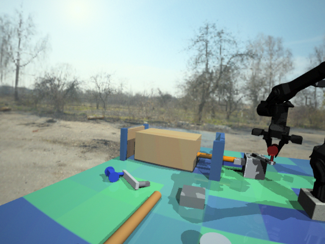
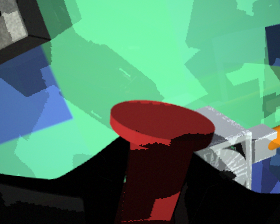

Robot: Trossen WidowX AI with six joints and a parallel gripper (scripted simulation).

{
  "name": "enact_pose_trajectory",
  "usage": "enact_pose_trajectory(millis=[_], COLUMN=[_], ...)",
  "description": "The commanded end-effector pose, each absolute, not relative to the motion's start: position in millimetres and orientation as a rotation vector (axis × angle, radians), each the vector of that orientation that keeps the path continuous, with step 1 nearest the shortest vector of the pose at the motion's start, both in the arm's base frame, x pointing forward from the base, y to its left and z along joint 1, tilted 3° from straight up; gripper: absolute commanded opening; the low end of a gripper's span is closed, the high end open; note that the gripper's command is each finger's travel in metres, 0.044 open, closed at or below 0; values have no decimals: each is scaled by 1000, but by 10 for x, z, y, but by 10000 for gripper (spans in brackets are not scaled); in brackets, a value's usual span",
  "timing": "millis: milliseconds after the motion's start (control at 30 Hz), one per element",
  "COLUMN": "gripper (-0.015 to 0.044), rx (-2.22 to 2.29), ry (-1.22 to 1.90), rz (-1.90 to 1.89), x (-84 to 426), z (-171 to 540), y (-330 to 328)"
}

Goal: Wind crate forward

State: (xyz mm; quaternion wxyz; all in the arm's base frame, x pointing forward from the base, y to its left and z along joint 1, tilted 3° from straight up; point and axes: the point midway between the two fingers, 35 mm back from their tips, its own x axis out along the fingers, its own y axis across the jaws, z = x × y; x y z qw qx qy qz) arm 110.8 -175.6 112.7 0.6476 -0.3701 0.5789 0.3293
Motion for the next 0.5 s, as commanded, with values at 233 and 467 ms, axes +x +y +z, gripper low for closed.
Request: enact_pose_trajectory(millis=[233, 467], gripper=[0, 0], rx=[-826, -827], ry=[1391, 1392], rz=[735, 735], x=[852, 783], z=[1084, 1082], y=[-1923, -1989])
